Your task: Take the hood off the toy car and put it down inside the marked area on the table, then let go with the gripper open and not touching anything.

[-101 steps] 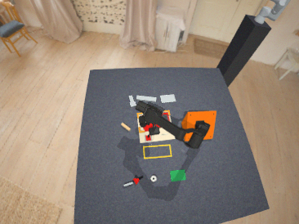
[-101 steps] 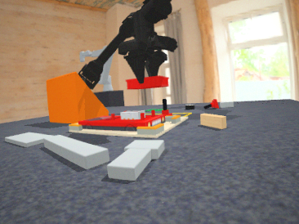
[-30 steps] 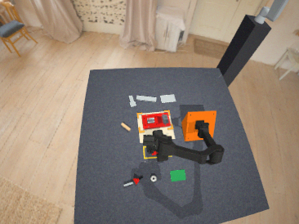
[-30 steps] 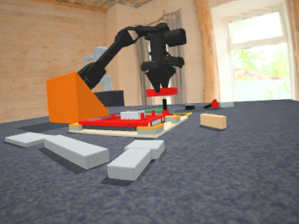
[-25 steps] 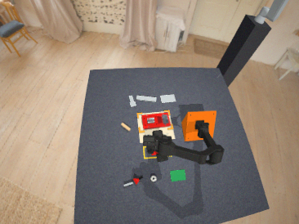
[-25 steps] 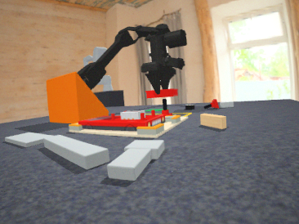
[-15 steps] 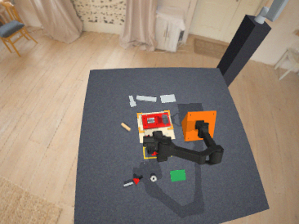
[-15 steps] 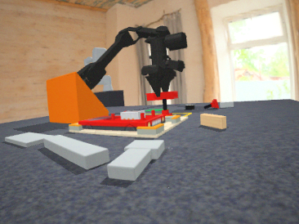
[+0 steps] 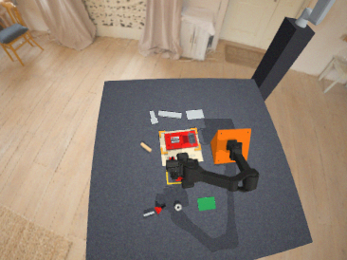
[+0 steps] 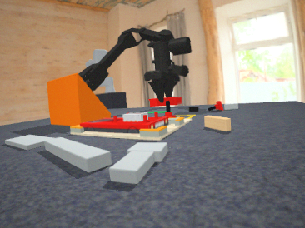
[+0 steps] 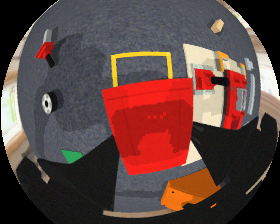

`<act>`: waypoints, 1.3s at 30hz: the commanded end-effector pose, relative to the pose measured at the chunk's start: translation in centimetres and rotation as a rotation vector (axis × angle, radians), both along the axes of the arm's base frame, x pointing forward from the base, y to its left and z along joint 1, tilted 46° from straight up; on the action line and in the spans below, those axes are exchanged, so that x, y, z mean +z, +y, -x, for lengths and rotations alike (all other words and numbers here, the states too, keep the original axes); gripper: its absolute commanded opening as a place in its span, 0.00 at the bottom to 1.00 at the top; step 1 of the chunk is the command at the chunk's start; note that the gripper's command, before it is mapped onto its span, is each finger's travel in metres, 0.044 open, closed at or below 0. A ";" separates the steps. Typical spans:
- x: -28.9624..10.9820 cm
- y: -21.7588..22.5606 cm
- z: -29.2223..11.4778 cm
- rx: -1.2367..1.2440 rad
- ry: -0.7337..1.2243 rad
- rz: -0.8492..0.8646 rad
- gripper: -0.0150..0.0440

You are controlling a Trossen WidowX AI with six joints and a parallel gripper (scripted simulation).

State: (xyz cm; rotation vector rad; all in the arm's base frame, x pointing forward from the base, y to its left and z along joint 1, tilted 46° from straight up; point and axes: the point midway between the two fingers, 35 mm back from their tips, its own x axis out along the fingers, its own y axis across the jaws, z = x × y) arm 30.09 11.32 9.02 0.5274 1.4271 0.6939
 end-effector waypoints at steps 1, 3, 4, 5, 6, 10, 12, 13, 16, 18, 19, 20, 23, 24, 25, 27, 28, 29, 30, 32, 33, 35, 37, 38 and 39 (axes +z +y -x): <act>-0.3 0.3 0.1 -0.003 0.007 -0.004 0.25; -0.5 0.5 0.1 -0.003 0.007 -0.005 0.25; -0.5 0.5 0.1 -0.003 0.007 -0.005 0.25; -0.6 0.6 0.1 -0.003 0.007 -0.005 0.25; -0.6 0.7 0.2 -0.003 0.007 -0.005 0.25; -0.9 0.9 0.2 -0.003 0.007 -0.006 0.25; -1.0 1.0 0.2 -0.003 0.007 -0.006 0.25; -1.0 1.1 0.2 -0.003 0.007 -0.006 0.25; -1.2 1.3 0.2 -0.002 0.007 -0.007 0.25; -1.3 1.4 0.3 -0.002 0.007 -0.007 0.25; -1.4 1.5 0.3 -0.002 0.007 -0.008 0.25; -1.4 1.5 0.3 -0.002 0.007 -0.008 0.25; -1.5 1.7 0.3 -0.002 0.007 -0.008 0.25; -1.5 1.7 0.3 -0.002 0.007 -0.008 0.25; -1.5 1.7 0.3 -0.002 0.007 -0.008 0.25; -1.5 1.7 0.3 -0.002 0.007 -0.008 0.25; -1.6 1.7 0.3 -0.002 0.007 -0.008 0.25; -1.6 1.7 0.3 -0.002 0.007 -0.008 0.25; -1.6 1.8 0.3 -0.002 0.007 -0.008 0.25; -1.7 1.8 0.3 -0.002 0.007 -0.008 0.25; -1.7 1.9 0.3 -0.002 0.007 -0.008 0.25; -1.8 1.9 0.3 -0.002 0.007 -0.008 0.25; -1.8 2.0 0.3 -0.002 0.007 -0.008 0.25; -1.9 2.0 0.3 -0.002 0.007 -0.008 0.25; -1.9 2.1 0.3 -0.002 0.007 -0.008 0.25</act>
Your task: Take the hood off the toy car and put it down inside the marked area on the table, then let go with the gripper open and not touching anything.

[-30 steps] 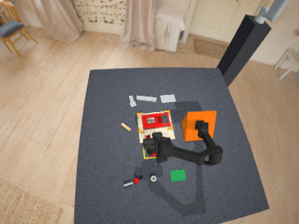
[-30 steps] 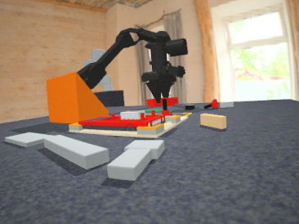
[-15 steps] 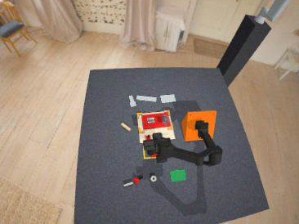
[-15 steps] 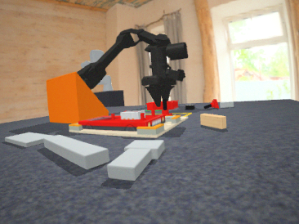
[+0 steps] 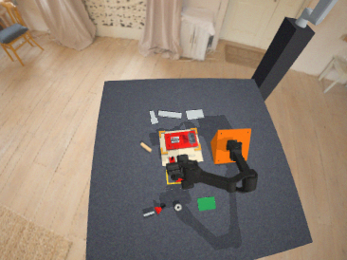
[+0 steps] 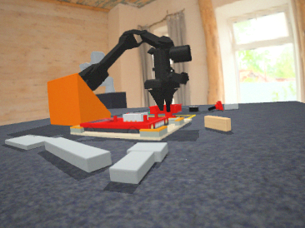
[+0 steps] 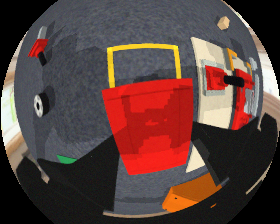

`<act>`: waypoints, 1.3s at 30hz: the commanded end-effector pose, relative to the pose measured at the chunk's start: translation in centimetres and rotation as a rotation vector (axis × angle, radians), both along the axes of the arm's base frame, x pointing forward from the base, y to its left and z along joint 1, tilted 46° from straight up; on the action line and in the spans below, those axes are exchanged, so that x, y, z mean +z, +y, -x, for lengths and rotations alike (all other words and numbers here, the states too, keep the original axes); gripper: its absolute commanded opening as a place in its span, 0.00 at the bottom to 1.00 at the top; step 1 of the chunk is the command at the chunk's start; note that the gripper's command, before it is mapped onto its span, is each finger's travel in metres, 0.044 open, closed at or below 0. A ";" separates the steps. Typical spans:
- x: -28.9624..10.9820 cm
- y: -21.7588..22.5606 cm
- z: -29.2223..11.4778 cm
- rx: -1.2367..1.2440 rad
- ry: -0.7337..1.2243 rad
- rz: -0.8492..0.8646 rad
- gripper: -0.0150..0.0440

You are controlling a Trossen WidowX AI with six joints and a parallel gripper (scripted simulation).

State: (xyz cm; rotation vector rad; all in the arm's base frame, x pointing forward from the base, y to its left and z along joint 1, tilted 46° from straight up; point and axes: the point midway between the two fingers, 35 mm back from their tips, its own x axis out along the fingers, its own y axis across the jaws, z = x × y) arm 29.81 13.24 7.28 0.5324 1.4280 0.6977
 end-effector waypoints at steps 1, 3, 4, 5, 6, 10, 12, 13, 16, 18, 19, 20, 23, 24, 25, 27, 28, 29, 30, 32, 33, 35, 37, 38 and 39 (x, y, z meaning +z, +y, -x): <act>-0.2 0.2 0.0 -0.003 0.005 -0.003 0.25; -0.3 0.3 0.0 -0.003 0.005 -0.003 0.25; -0.3 0.3 0.0 -0.003 0.005 -0.003 0.25; -0.3 0.3 0.0 -0.003 0.005 -0.003 0.25; -0.4 0.4 0.0 -0.003 0.005 -0.003 0.25; -0.5 0.5 0.0 -0.003 0.005 -0.003 0.25; -0.6 0.6 0.0 -0.003 0.005 -0.003 0.25; -0.6 0.6 0.0 -0.003 0.005 -0.003 0.25; -0.7 0.7 0.0 -0.003 0.005 -0.003 0.25; -0.8 0.8 0.0 -0.003 0.005 -0.003 0.25; -0.8 0.8 0.0 -0.003 0.005 -0.003 0.25; -0.8 0.9 0.0 -0.003 0.005 -0.003 0.25; -0.9 1.0 0.0 -0.003 0.005 -0.003 0.25; -1.0 1.0 0.0 -0.003 0.005 -0.003 0.25; -1.0 1.0 0.0 -0.003 0.005 -0.004 0.25; -1.1 1.1 0.0 -0.003 0.005 -0.004 0.25; -1.1 1.1 0.0 -0.003 0.005 -0.004 0.25; -1.1 1.2 0.0 -0.003 0.005 -0.004 0.25; -1.2 1.2 0.0 -0.003 0.005 -0.004 0.25; -1.0 1.1 0.0 0.000 0.000 -0.004 0.30; -1.0 1.1 0.0 0.000 0.000 -0.004 0.34; -1.0 1.1 0.0 0.000 0.000 -0.004 0.43; -1.0 1.1 0.0 0.000 0.000 -0.004 0.52; -1.0 1.1 0.0 0.000 0.000 -0.004 0.57; -1.0 1.1 0.0 0.000 0.000 -0.004 0.61</act>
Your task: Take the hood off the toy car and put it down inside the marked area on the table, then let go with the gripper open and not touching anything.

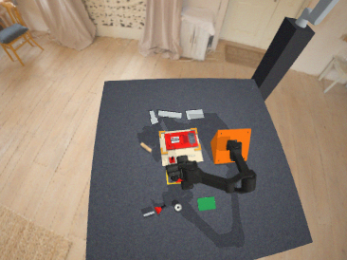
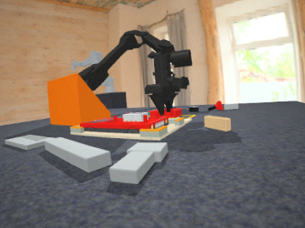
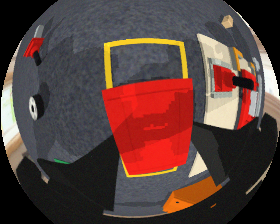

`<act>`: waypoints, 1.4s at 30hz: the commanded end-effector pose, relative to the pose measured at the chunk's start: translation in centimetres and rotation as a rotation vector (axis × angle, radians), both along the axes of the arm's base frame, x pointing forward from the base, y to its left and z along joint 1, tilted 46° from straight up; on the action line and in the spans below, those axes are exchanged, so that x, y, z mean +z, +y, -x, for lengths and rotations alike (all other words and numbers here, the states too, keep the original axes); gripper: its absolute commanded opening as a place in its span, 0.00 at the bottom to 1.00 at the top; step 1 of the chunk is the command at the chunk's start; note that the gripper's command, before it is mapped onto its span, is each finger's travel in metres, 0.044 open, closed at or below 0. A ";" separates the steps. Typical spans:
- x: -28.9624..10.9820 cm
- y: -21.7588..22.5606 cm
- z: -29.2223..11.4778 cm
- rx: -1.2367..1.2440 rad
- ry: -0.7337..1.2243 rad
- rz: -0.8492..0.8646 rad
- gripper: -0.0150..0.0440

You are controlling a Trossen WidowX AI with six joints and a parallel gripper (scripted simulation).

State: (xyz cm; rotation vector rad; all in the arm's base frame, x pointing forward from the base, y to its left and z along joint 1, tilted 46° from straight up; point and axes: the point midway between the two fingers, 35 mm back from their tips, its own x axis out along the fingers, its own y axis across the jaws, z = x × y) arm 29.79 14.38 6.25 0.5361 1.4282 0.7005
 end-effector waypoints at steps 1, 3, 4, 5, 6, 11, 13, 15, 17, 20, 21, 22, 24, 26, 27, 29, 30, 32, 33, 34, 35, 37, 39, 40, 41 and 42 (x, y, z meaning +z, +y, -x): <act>0.0 0.0 0.0 0.000 -0.001 0.000 0.65; 0.0 0.0 0.0 0.000 -0.001 0.000 0.74; 0.0 0.0 0.0 0.000 -0.001 0.000 0.79; 0.0 0.0 0.0 0.000 -0.001 0.000 0.83; 0.0 0.0 0.0 0.000 -0.001 0.000 0.88; 0.5 -0.6 -0.1 0.000 -0.001 0.001 1.00; 1.5 -1.6 -0.2 0.000 -0.001 0.003 1.00; 2.9 -3.2 -0.2 0.000 -0.001 0.004 1.00; 4.4 -4.6 -0.1 0.000 0.000 0.002 1.00; 5.0 -5.2 0.0 0.000 0.000 0.001 1.00; 5.0 -5.2 0.0 0.000 0.000 0.001 1.00; 5.0 -5.2 0.0 0.000 0.000 0.001 1.00; 5.0 -5.2 0.0 0.000 0.000 0.001 1.00; 5.0 -5.2 0.0 0.000 0.000 0.001 1.00; 5.0 -5.2 0.0 0.000 0.000 0.001 1.00; 5.0 -5.2 0.0 0.000 0.000 0.001 1.00; 5.0 -5.2 0.0 0.000 0.000 0.001 1.00; 5.0 -5.2 0.0 0.000 0.000 0.001 1.00; 5.0 -5.2 0.0 0.000 0.000 0.001 1.00; 5.0 -5.2 0.0 0.000 0.000 0.001 1.00; 5.0 -5.2 0.0 0.000 0.000 0.001 1.00; 5.0 -5.2 0.0 0.000 0.000 0.001 1.00; 5.0 -5.2 0.0 0.000 0.000 0.001 1.00; 5.0 -5.2 0.0 0.000 0.000 0.001 1.00; 5.0 -5.2 0.0 0.000 0.000 0.001 1.00; 5.0 -5.2 0.0 0.000 0.000 0.001 1.00</act>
